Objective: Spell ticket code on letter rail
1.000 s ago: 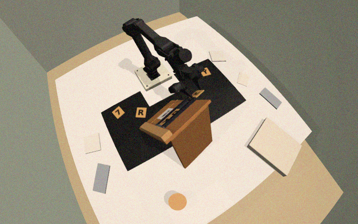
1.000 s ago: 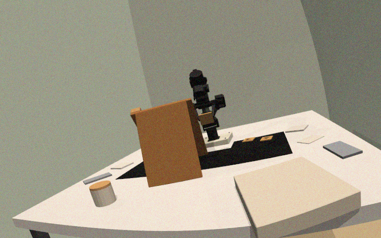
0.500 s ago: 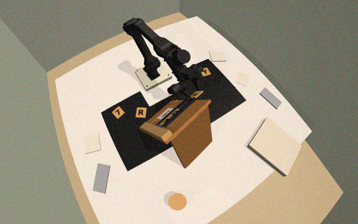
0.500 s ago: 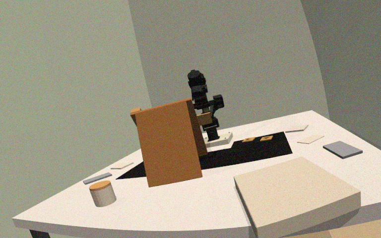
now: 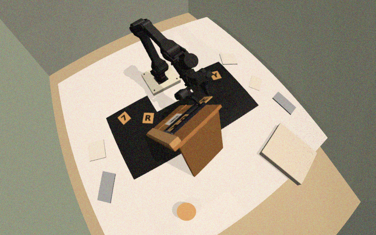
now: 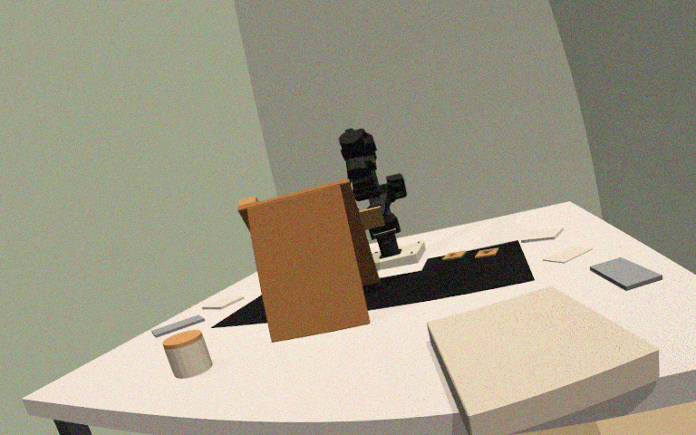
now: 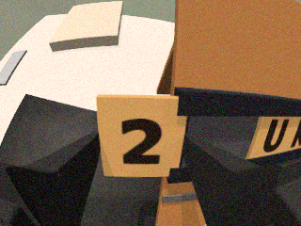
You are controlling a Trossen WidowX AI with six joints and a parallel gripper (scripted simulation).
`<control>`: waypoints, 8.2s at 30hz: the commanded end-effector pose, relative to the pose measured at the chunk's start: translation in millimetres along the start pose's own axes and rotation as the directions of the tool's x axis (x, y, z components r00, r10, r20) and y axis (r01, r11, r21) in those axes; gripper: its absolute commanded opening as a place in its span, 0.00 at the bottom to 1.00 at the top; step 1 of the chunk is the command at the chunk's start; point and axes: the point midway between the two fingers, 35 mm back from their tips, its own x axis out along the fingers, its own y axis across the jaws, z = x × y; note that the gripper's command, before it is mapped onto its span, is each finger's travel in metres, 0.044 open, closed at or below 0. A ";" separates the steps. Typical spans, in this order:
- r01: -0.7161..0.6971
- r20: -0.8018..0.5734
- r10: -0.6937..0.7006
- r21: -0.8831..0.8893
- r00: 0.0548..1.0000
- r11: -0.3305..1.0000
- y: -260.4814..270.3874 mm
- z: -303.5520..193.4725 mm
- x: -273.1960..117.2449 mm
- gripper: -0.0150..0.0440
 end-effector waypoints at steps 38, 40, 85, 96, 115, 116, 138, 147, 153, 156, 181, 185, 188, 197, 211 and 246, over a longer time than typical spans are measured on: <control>-0.004 0.000 0.004 -0.008 1.000 1.000 -19.5 0.2 0.0 0.25; -0.004 0.000 0.004 -0.008 1.000 1.000 -20.5 0.2 0.1 0.25; -0.003 0.000 0.003 -0.010 1.000 1.000 -41.0 0.3 0.1 0.25; -0.002 0.000 0.002 -0.010 1.000 1.000 -46.5 0.4 0.2 0.25; -0.002 0.000 0.002 -0.011 1.000 1.000 -56.3 0.3 0.2 0.25; -0.002 0.000 0.002 -0.011 1.000 1.000 -56.8 0.3 0.2 0.25; -0.002 -0.001 0.002 -0.011 1.000 1.000 -57.1 1.2 -13.1 0.75; -0.002 -0.002 0.002 -0.011 1.000 1.000 -58.0 0.9 -19.0 0.75; -0.002 -0.002 0.002 -0.011 1.000 1.000 -59.0 0.6 -22.8 0.75; -0.002 -0.002 0.001 -0.011 1.000 1.000 -59.4 0.5 -24.6 0.75; -0.001 -0.003 0.001 -0.011 1.000 1.000 -60.2 0.1 -39.4 0.75; -0.001 -0.003 0.001 -0.011 1.000 1.000 -59.7 0.2 -41.5 0.75; -0.002 -0.003 0.001 -0.011 1.000 1.000 -59.1 0.4 -43.0 0.75; 0.004 -0.004 -0.004 -0.006 1.000 1.000 -59.8 0.3 -42.7 0.53; 0.004 -0.004 -0.004 -0.006 1.000 1.000 -59.8 0.3 -42.7 0.25; -0.004 -0.638 -0.001 -0.007 0.770 1.000 -21.6 20.2 -21.3 0.25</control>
